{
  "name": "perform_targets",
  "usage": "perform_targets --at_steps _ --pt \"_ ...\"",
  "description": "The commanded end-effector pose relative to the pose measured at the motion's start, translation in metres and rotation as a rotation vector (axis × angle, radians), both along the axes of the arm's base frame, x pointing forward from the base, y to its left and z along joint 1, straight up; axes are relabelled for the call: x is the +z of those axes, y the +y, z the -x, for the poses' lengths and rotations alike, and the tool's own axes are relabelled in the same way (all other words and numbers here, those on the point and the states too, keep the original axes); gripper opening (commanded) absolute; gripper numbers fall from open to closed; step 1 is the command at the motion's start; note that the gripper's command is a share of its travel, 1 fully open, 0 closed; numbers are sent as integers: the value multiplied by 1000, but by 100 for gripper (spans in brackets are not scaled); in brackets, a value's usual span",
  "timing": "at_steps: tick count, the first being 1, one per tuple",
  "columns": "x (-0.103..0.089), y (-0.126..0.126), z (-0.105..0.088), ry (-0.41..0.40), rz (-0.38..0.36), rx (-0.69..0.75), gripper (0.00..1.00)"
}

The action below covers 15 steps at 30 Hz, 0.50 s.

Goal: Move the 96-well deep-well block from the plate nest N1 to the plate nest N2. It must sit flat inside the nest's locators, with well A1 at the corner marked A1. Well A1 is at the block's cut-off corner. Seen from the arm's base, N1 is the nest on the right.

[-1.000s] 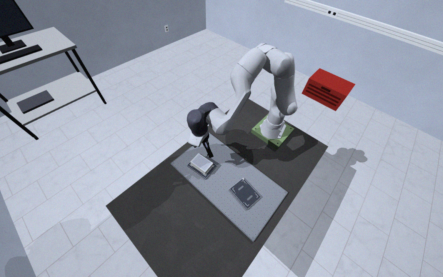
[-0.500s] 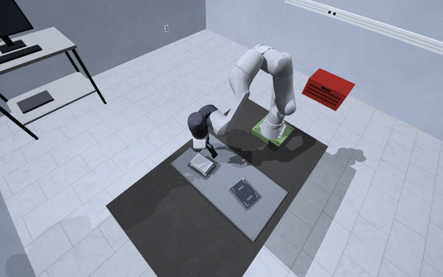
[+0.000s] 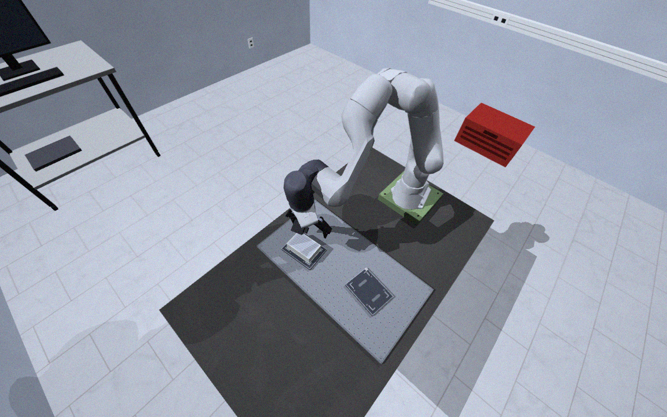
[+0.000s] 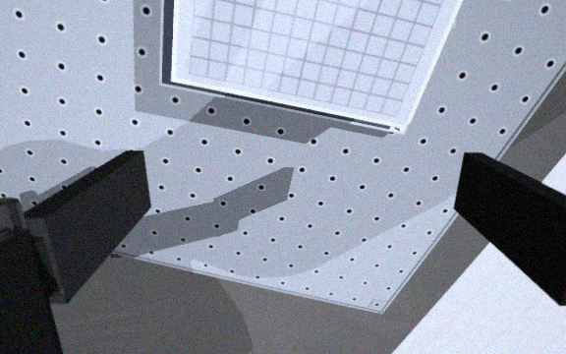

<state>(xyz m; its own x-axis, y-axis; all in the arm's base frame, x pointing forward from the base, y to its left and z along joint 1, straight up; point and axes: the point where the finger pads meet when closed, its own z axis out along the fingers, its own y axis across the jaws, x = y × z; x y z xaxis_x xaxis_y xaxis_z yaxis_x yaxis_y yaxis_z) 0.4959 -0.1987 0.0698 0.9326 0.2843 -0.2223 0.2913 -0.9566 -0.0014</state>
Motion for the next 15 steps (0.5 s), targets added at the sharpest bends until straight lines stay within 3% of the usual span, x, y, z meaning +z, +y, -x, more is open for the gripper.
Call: perform_targets --at_steps 1,15 --pt "-1 -1 -6 -10 -67 232 100" --pt "-3 5 -21 -39 -135 590 100"
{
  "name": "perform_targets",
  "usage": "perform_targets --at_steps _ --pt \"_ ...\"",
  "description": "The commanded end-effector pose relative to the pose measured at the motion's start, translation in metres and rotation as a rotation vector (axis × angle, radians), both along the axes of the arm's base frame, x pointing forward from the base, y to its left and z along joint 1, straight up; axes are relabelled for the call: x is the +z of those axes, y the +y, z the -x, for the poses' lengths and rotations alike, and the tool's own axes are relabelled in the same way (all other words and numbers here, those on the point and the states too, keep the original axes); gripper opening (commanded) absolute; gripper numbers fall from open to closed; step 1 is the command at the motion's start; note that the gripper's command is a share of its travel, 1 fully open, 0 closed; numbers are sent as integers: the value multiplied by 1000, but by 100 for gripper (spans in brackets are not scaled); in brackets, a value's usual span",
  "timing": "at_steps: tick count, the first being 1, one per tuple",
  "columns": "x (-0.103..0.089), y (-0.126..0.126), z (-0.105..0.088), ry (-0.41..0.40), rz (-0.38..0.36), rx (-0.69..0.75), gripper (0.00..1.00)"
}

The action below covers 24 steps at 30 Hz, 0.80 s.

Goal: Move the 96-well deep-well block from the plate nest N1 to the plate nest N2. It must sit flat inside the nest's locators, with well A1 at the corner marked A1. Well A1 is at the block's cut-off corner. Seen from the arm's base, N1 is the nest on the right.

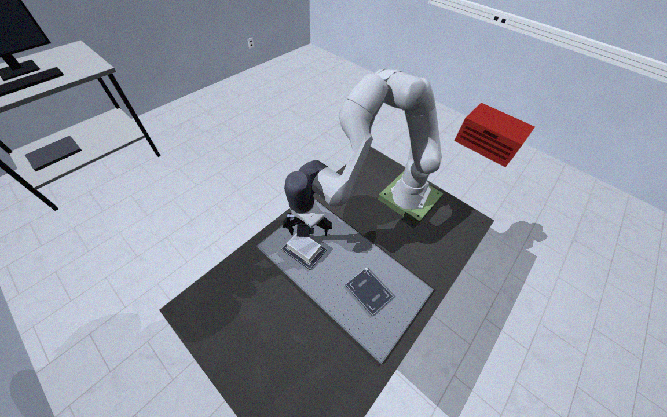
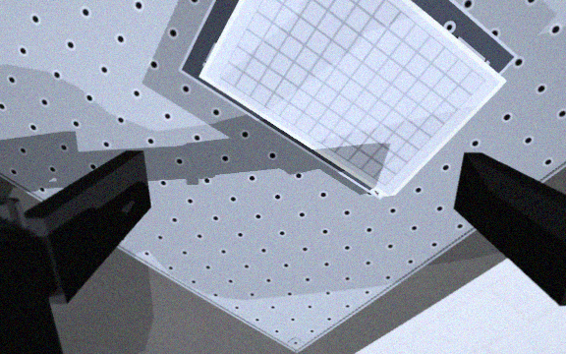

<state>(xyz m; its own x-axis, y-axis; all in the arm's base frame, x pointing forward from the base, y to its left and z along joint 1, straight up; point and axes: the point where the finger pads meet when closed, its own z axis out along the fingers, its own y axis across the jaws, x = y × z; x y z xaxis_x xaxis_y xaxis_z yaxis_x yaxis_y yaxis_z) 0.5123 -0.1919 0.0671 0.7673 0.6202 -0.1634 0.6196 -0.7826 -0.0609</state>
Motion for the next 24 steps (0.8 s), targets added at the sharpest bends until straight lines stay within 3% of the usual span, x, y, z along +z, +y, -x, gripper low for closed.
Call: perform_targets --at_steps 1,24 --pt "0 -1 -6 -15 -59 251 100" --pt "4 5 -32 -89 -123 806 100"
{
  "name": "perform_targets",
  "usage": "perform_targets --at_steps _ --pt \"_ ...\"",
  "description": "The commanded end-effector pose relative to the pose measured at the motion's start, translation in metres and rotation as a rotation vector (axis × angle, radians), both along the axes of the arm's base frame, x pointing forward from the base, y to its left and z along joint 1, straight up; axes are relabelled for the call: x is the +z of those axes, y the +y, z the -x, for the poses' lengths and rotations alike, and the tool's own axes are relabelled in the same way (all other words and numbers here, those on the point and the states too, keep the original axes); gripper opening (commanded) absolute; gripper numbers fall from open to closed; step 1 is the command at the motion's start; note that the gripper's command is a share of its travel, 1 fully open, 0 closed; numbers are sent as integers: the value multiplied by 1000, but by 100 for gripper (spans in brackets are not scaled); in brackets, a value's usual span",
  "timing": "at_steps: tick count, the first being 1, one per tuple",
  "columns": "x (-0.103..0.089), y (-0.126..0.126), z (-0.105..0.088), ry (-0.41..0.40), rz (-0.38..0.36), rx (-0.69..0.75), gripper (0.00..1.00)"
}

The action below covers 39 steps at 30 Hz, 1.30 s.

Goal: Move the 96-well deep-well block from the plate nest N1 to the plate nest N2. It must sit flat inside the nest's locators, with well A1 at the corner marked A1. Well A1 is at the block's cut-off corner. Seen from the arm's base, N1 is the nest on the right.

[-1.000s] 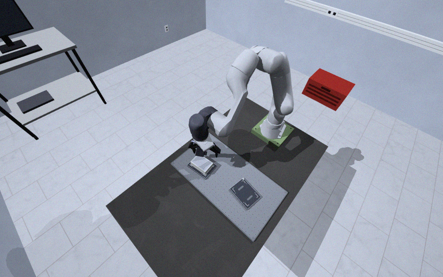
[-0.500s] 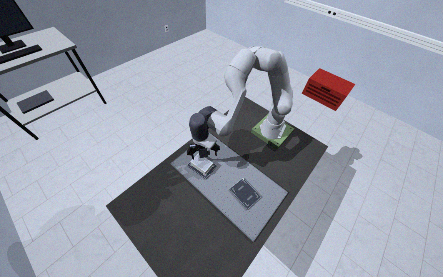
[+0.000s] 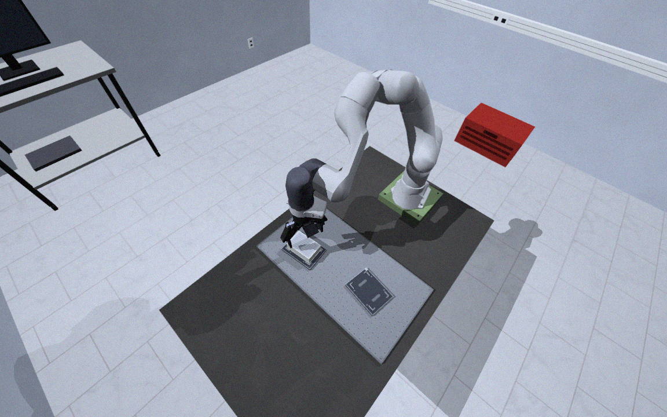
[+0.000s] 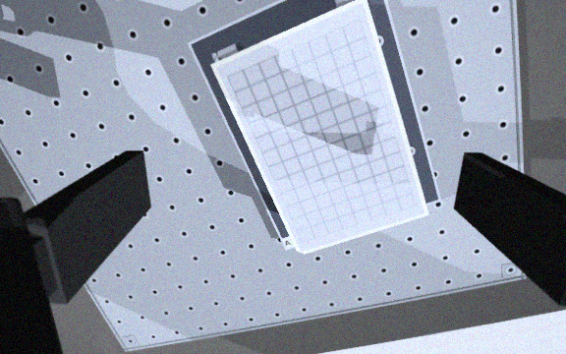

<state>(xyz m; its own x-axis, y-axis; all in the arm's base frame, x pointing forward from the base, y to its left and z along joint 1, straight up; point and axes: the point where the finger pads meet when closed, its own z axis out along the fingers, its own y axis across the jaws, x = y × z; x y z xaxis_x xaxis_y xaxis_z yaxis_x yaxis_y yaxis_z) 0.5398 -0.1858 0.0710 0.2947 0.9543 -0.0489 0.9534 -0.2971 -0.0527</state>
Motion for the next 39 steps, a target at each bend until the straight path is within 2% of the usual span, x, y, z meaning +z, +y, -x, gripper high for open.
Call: perform_targets --at_steps 1,5,10,39 --pt "1 -1 -6 -23 -31 245 100" --pt "3 0 -11 -41 -36 341 100" --pt "5 0 -13 -51 -38 390 100" --pt "5 0 -14 -51 -38 394 100"
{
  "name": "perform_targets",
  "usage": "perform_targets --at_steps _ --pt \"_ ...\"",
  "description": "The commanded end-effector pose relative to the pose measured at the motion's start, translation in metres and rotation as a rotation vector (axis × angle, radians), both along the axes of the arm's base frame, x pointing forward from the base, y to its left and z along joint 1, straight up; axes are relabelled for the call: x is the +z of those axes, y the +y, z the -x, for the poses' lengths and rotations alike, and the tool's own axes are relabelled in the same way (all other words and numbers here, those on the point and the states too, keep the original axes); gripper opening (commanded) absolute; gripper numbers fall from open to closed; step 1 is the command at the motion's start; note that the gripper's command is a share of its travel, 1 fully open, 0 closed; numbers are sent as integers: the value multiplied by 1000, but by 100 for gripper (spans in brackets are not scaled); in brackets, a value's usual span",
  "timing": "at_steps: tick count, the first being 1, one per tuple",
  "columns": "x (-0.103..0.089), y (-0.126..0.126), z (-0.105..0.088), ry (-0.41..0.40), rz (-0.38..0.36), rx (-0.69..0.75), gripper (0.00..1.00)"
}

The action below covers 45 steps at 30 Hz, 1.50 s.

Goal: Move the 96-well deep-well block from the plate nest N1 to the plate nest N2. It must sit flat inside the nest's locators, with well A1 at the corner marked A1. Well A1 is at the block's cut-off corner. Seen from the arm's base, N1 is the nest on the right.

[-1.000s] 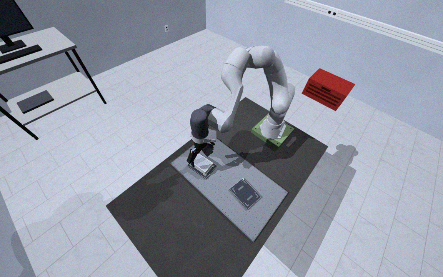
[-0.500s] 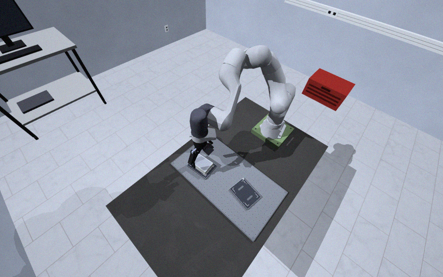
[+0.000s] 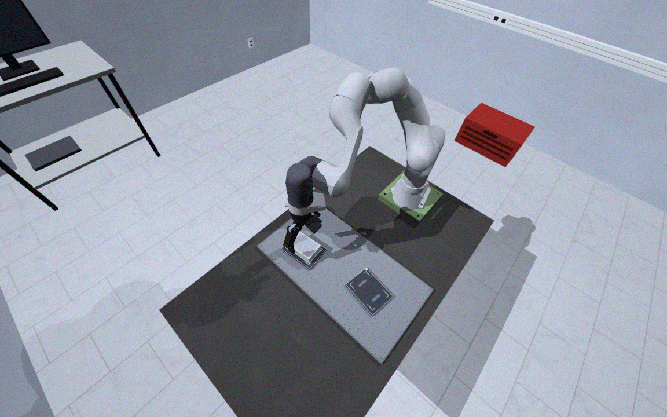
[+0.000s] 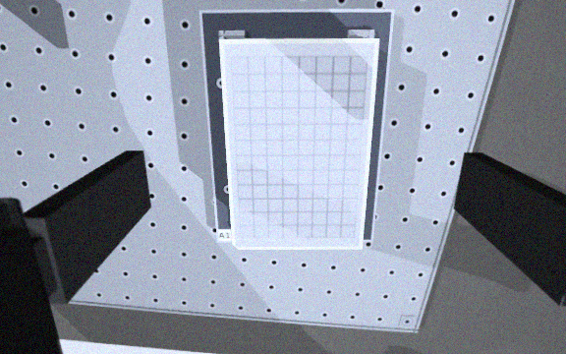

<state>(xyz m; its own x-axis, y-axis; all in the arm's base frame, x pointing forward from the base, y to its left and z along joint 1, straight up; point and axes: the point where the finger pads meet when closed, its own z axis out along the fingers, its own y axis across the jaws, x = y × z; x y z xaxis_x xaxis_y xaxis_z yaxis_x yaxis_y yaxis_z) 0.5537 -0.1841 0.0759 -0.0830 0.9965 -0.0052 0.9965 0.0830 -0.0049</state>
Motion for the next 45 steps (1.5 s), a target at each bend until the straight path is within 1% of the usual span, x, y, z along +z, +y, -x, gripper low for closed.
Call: perform_targets --at_steps 1,7,9,24,26,41,45 --pt "-1 -1 0 1 1 10 100" --pt "-11 -1 0 1 1 10 100" --pt "-11 -1 0 1 1 10 100" --pt "-36 -2 1 1 1 10 100" --pt "-36 -2 1 1 1 10 100" --pt "-61 -2 1 1 1 10 100" --pt "-65 -2 1 1 1 10 100"
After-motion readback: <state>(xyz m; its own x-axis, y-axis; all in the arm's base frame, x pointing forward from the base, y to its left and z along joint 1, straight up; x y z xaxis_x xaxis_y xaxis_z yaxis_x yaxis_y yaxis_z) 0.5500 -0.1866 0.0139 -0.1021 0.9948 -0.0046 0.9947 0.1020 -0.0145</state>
